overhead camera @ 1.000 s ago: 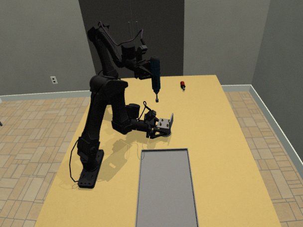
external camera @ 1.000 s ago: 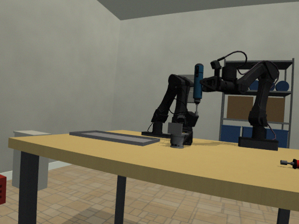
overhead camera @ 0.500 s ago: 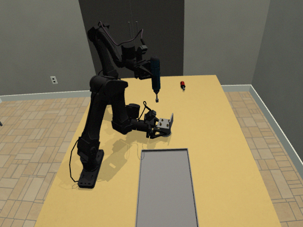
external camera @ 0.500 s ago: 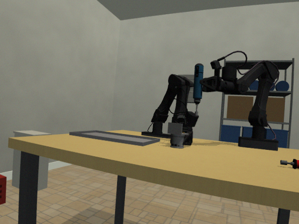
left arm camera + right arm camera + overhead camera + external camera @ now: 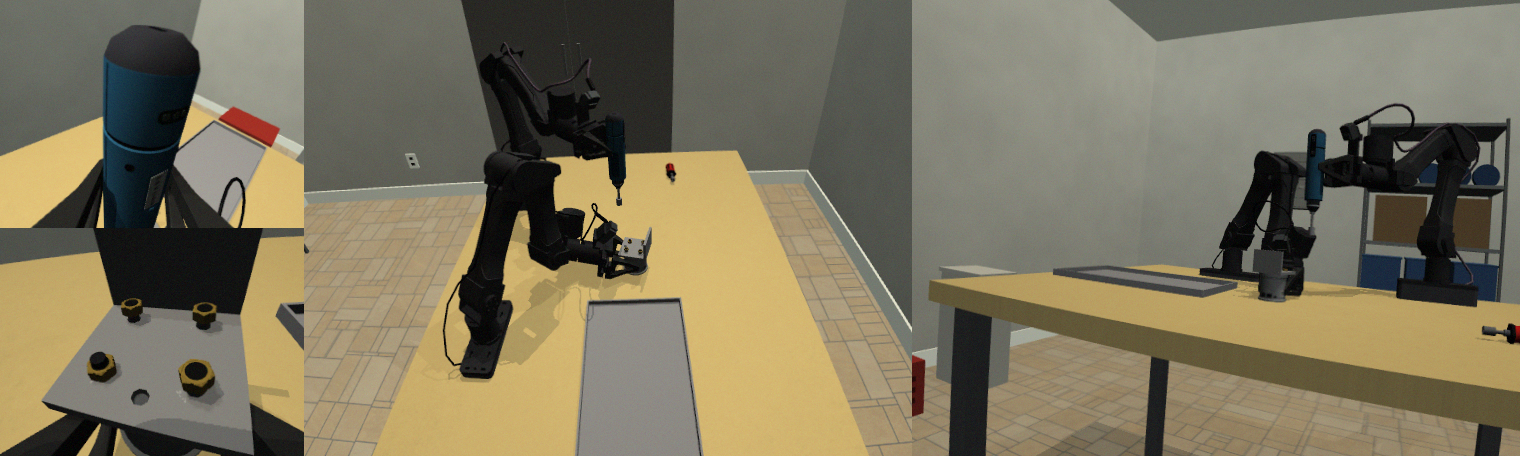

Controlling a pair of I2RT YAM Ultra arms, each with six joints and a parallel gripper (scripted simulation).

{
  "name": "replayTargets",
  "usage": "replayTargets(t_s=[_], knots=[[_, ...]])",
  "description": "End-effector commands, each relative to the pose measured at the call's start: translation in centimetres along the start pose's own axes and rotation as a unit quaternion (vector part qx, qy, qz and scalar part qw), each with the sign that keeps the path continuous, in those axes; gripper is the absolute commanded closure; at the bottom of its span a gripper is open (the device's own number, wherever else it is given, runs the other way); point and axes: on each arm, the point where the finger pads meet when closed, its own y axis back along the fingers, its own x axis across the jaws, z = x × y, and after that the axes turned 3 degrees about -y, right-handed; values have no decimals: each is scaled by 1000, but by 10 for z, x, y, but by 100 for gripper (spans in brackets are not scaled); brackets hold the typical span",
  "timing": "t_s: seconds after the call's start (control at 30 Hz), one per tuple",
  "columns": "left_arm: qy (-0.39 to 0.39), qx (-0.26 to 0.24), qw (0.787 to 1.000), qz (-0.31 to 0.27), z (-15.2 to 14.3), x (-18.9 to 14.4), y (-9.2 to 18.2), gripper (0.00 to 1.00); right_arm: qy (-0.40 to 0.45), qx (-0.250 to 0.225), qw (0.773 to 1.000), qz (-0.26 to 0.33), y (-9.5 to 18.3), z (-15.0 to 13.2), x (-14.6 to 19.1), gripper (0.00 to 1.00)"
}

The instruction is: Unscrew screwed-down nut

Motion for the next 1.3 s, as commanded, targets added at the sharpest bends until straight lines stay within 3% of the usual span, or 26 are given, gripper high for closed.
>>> replayTargets(t_s=[0.0,0.57,0.63,1.07,1.27], knots=[[4,-89,996,9,63,5,4,58,1,5,1000,1,-3,-2,2,41],[5,-90,996,9,64,5,4,58,1,5,1000,1,-3,-2,2,41],[4,-72,997,8,50,4,-6,58,1,5,1000,1,-3,-2,2,41],[4,-83,996,9,59,5,-14,58,1,5,1000,1,-3,-2,2,41],[4,-73,997,8,50,4,-23,58,1,5,1000,1,-3,-2,2,41]])
